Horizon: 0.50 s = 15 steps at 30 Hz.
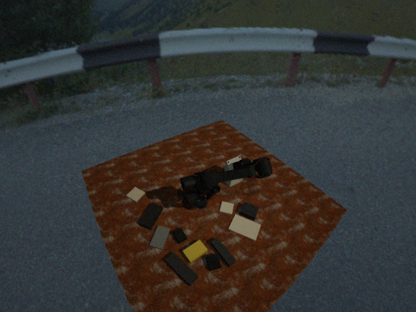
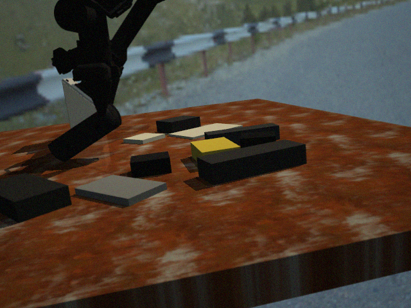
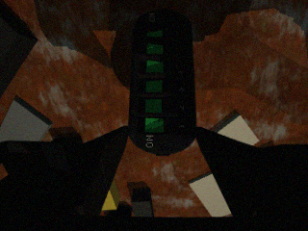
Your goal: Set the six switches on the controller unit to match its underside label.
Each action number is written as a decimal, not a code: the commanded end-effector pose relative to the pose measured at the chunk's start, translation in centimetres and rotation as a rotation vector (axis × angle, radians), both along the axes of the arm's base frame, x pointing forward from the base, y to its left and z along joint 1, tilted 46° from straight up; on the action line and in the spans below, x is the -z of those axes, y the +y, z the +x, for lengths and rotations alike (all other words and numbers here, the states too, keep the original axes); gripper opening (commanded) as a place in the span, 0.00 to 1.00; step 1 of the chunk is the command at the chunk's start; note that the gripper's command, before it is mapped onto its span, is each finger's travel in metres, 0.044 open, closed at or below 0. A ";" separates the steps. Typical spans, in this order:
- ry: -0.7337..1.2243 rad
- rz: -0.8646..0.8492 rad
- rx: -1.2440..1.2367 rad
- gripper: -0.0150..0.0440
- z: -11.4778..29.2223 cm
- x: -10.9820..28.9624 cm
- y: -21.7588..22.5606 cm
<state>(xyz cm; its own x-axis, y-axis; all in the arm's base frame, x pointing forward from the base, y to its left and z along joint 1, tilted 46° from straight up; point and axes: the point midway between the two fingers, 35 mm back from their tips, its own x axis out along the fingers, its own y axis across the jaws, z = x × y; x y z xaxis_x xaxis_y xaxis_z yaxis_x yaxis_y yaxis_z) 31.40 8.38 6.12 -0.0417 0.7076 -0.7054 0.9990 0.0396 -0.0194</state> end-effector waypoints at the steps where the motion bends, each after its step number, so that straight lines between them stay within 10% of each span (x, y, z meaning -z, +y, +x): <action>1: 0.003 0.002 0.006 0.82 0.1 0.2 -0.7; 15: 0.005 0.031 0.006 0.82 0.1 0.4 -1.8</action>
